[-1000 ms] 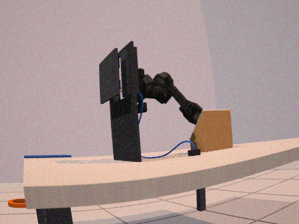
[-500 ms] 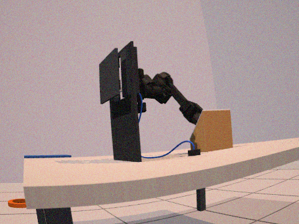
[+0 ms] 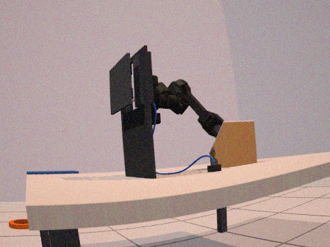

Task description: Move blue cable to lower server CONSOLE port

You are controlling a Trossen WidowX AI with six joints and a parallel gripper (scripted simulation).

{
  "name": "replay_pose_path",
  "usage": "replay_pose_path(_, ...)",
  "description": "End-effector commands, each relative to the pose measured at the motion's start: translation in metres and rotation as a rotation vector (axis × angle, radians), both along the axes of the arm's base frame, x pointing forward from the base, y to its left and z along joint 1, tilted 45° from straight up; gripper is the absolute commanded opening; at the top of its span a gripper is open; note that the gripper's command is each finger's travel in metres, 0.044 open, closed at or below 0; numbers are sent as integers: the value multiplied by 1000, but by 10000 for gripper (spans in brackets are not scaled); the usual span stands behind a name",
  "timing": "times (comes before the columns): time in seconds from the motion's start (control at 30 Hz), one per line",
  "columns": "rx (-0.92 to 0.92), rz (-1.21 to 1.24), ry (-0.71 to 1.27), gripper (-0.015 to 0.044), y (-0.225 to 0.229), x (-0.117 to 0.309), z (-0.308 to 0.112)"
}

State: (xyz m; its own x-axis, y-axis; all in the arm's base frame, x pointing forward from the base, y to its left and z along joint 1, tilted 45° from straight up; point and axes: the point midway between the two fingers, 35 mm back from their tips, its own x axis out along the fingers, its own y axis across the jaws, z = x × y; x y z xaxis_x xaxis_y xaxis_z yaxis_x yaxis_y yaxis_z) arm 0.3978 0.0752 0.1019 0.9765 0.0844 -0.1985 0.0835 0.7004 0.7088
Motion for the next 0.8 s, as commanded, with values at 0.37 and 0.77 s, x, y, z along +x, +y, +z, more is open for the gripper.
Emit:
replay_pose_path(0.37, -3, 9, -7, 0, 1, 4, 2)
replay_pose_path(0.77, -4, 10, -7, 0, 1, 7, 2)
